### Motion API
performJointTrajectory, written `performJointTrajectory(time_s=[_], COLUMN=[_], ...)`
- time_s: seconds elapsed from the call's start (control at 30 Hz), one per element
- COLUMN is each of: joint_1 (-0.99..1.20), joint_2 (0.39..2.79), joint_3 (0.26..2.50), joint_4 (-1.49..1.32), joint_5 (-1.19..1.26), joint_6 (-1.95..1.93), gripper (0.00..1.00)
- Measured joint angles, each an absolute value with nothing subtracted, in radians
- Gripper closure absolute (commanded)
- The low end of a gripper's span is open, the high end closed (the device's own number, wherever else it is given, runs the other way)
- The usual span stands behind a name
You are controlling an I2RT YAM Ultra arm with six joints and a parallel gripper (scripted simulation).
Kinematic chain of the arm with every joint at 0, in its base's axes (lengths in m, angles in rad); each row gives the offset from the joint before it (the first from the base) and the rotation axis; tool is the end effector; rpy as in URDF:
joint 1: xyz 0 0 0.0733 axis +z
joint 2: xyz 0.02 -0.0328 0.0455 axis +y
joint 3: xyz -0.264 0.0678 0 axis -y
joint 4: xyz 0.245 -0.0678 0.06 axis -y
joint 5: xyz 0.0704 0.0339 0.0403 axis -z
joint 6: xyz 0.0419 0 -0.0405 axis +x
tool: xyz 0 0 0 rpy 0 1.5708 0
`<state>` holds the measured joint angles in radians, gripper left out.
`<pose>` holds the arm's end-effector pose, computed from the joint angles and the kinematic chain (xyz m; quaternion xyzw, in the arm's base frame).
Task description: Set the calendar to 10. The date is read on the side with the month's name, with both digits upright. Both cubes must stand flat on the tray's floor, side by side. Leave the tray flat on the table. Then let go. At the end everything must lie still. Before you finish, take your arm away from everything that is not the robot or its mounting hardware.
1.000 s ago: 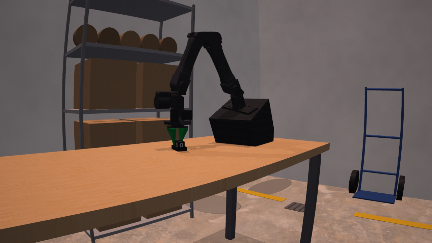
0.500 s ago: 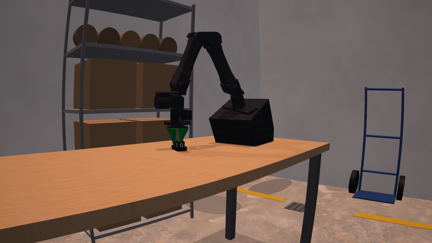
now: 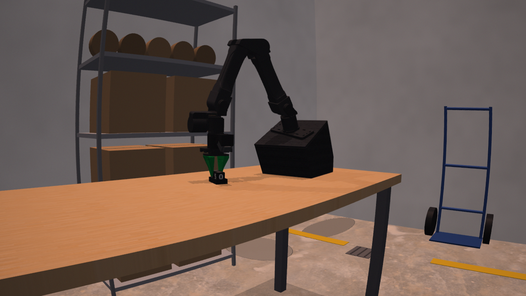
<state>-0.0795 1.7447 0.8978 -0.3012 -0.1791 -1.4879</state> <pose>0.3182 -0.0168 0.1331 -0.6448 0.7300 -0.0856 0.2097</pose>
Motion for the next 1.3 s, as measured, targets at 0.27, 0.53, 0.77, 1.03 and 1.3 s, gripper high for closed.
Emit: performJointTrajectory(time_s=[0.27, 0.53, 0.77, 1.03, 1.3], joint_1=[-0.08, -0.08, -0.08, -0.08, -0.08], joint_2=[1.745, 1.745, 1.745, 1.745, 1.745], joint_3=[0.898, 0.898, 0.898, 0.898, 0.898], joint_4=[-0.301, -0.301, -0.301, -0.301, -0.301], joint_5=[-0.179, -0.179, -0.179, -0.179, -0.179], joint_6=[-1.488, -1.488, -1.488, -1.488, -1.488], gripper=[0.74, 0.74, 0.74, 0.71, 0.63])
